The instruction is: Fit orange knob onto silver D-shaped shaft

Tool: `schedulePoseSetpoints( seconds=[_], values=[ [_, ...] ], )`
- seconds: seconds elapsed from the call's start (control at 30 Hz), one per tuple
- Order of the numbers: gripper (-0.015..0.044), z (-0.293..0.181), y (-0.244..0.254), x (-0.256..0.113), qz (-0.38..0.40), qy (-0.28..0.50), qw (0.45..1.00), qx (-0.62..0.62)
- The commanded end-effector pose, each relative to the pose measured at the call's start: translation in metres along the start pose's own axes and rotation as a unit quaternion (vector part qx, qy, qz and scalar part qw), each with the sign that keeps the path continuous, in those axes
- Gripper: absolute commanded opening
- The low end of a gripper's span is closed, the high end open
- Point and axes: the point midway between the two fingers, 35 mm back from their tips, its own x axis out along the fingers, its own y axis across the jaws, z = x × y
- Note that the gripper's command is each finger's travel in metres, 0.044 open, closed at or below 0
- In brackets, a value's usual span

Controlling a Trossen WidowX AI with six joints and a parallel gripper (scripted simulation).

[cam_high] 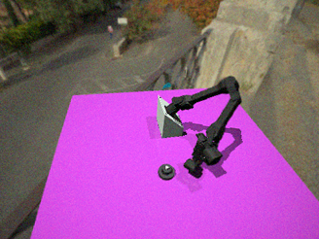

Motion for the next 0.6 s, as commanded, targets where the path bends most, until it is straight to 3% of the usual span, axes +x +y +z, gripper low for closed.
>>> schedulePoseSetpoints(
  seconds=[0.0,0.5,0.57],
  values=[
    [0.024,0.0,0.0,0.0,0.0,0.0,1.0,0.0],
    [0.024,0.0,0.0,0.0,0.0,0.0,1.0,0.0],
    [0.0292,0.001,-0.001,-0.01,-0.001,0.001,1.0,0.0]
  ],
)
